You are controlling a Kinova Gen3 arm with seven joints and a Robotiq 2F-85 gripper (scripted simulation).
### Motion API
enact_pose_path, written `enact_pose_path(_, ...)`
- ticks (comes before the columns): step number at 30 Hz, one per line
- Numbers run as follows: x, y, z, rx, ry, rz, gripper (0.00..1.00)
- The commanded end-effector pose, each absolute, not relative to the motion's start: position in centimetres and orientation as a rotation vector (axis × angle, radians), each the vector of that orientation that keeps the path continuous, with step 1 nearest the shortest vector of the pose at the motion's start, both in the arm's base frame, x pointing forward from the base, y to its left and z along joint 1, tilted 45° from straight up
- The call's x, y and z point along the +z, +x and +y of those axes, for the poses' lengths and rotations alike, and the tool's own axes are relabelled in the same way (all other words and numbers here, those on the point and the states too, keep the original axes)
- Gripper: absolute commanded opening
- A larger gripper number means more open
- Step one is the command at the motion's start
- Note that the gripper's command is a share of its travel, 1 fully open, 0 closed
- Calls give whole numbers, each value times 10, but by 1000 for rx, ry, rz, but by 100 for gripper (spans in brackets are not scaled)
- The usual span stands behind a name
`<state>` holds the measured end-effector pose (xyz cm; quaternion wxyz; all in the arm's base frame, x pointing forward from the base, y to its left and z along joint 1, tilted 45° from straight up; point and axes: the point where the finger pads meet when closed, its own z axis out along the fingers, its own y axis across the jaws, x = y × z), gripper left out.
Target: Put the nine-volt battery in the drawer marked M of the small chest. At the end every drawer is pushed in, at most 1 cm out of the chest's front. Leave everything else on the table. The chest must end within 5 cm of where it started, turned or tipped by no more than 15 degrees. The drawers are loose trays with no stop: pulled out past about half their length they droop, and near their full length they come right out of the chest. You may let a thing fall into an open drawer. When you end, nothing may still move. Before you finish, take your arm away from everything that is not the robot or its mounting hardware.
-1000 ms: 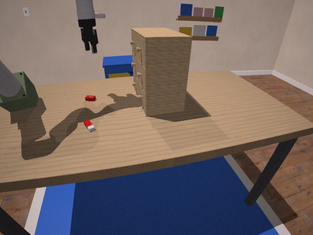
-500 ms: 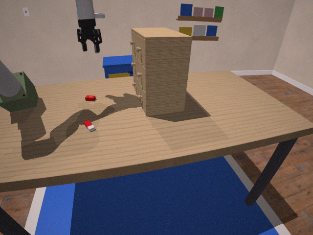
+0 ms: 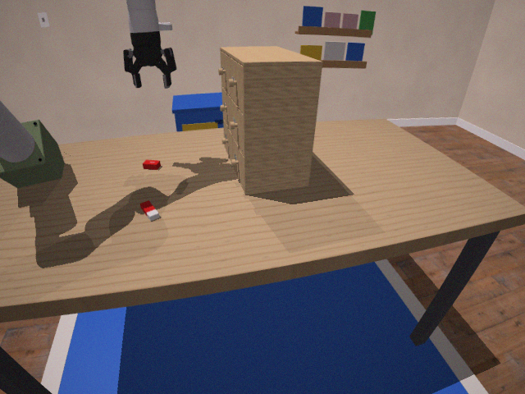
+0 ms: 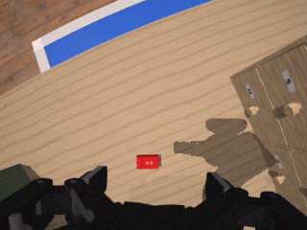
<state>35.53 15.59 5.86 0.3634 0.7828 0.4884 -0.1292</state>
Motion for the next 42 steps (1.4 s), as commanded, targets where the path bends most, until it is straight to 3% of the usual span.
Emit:
enact_pose_path(1, 60, 355, 158, -357, 1991, 1327, 100)
enact_pose_path(42, 67, 355, 151, -816, 1112, 2282, 100)
